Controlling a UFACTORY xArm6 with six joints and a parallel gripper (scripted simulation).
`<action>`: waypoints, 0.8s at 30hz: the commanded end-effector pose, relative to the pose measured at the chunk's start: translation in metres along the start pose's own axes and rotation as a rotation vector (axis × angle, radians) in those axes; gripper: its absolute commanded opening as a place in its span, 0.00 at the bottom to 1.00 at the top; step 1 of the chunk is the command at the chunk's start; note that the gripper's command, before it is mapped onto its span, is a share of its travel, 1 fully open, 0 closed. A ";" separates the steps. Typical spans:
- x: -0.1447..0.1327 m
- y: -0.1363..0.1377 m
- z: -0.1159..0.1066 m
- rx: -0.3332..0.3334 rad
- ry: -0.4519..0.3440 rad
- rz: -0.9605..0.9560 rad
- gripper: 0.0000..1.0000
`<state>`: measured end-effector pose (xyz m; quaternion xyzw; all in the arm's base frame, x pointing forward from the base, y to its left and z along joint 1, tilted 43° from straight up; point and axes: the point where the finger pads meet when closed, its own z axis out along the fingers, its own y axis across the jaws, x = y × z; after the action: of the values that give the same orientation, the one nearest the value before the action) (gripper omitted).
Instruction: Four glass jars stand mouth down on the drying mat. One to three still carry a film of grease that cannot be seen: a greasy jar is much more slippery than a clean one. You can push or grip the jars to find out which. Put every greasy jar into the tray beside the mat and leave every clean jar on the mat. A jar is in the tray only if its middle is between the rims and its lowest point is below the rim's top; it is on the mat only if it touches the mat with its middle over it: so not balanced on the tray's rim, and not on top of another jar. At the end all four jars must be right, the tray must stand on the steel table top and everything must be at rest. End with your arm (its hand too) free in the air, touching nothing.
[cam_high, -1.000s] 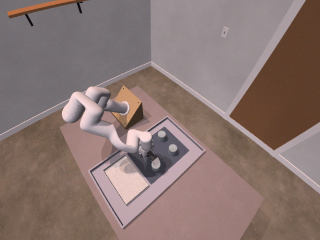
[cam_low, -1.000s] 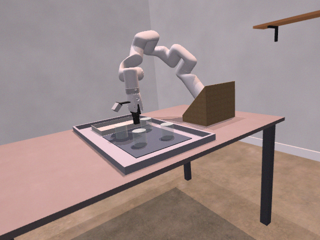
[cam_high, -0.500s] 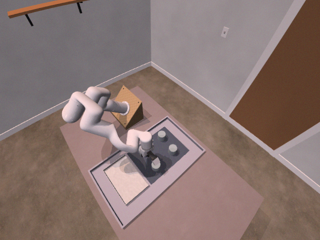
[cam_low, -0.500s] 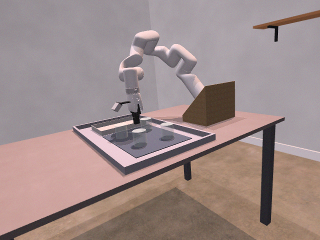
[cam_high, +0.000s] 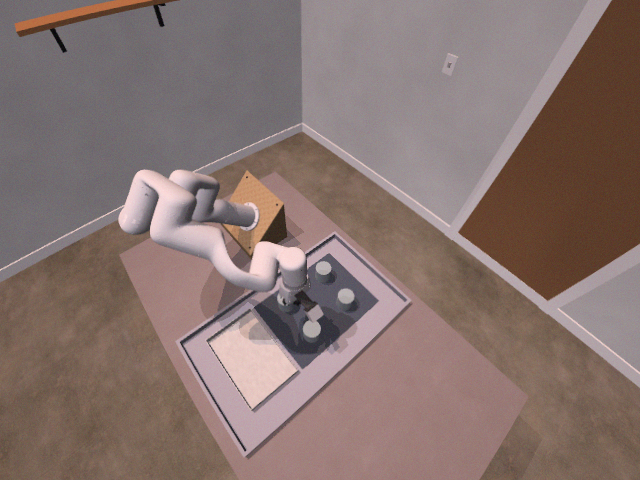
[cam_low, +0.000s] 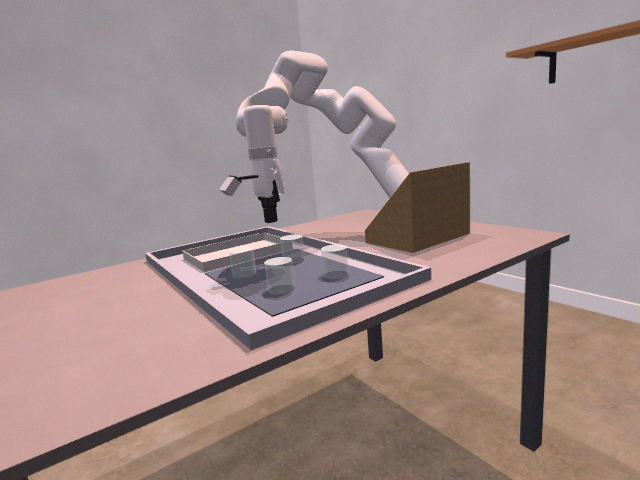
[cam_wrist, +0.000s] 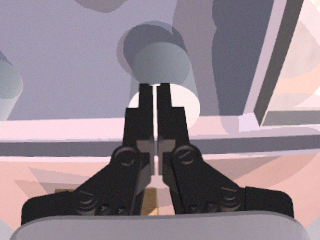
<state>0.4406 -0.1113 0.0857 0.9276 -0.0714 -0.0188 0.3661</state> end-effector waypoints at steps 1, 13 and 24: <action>-0.001 -0.033 -0.002 -0.001 0.000 -0.002 0.00; -0.003 -0.116 -0.002 -0.001 0.000 -0.002 0.00; -0.005 -0.191 -0.002 -0.001 0.000 -0.002 0.00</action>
<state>0.4531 0.0150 -0.0314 0.9278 -0.0692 -0.0200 0.3662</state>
